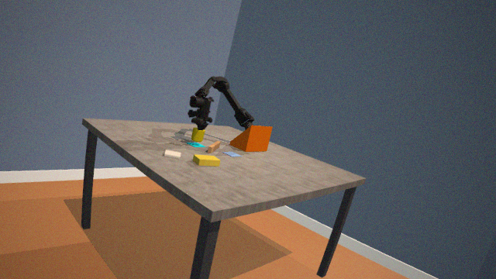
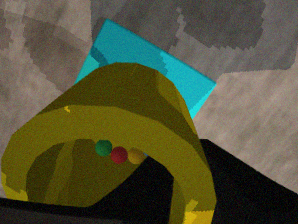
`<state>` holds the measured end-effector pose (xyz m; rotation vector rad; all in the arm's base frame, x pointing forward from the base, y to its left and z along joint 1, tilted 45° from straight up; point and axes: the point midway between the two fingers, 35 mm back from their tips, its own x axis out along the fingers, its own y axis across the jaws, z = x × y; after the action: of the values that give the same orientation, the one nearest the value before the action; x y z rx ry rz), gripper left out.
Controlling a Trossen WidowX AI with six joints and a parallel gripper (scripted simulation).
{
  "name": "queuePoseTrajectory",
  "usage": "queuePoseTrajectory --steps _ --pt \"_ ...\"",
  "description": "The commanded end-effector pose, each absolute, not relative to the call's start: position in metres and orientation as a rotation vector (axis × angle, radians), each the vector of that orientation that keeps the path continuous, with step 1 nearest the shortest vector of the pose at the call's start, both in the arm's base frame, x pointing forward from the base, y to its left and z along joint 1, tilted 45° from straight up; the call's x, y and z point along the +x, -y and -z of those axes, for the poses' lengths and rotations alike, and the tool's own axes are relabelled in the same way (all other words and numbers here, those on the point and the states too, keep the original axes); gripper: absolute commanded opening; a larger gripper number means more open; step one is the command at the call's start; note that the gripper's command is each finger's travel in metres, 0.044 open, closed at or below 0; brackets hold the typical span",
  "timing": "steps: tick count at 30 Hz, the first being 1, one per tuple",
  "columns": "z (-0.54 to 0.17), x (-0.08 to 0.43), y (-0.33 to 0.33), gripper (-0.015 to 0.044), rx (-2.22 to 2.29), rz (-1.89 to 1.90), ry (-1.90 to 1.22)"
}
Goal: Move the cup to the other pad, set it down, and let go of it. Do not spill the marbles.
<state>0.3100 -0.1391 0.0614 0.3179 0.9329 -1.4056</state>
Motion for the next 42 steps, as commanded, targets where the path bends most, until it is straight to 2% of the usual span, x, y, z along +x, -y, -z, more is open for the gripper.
queuePoseTrajectory --steps 1,23,29,42 --pt "-0.057 0.309 0.143 0.0 0.308 1.405 -0.936" --pt "-0.05 0.307 0.151 0.0 0.317 1.408 -0.932" --pt "-0.05 0.307 0.151 0.0147 0.317 1.408 -0.932" --pt "-0.058 0.309 0.143 0.0147 0.316 1.406 -0.934"
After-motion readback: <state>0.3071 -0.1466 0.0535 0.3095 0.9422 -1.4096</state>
